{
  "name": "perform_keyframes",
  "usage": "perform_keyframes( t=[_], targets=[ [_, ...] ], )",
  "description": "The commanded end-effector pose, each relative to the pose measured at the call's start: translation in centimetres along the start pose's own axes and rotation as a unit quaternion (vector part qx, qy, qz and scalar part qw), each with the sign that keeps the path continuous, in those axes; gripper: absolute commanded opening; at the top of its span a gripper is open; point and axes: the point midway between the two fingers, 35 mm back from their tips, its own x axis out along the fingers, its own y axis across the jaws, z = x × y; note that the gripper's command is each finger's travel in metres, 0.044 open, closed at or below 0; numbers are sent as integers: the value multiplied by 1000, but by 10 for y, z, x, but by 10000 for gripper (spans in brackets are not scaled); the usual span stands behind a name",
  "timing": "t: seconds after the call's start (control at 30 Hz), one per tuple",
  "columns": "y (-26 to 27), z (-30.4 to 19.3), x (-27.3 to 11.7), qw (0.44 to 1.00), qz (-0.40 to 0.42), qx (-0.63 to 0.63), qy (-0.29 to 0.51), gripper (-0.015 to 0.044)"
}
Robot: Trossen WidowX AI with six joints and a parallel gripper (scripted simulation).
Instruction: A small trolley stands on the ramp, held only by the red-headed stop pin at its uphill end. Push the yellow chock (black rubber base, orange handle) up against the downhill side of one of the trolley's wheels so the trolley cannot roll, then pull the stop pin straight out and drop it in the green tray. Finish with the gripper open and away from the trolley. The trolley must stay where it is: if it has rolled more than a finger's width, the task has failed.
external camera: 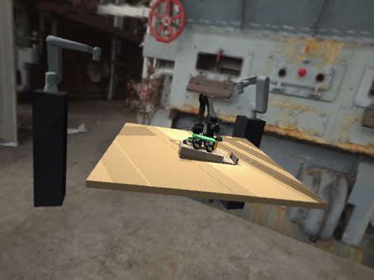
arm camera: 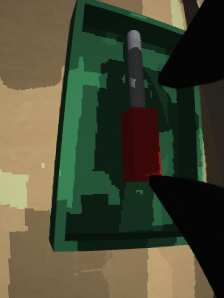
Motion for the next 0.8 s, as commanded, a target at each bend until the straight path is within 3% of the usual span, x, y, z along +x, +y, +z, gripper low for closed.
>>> perform_keyframes(
  t=[0.0, 0.07, 0.27, 0.63, 0.77],
  targets=[
    [1, 2, 2, 1000, -2, -1, -3, 190],
    [2, 3, 3, 1000, -2, -1, -3, 190],
    [1, 0, 1, 1000, 0, 0, 0, 340],
    [-2, 4, -22, 1000, -1, -1, -3, 340],
    [-3, 5, -32, 1000, -2, -1, -3, 440]
  ],
)
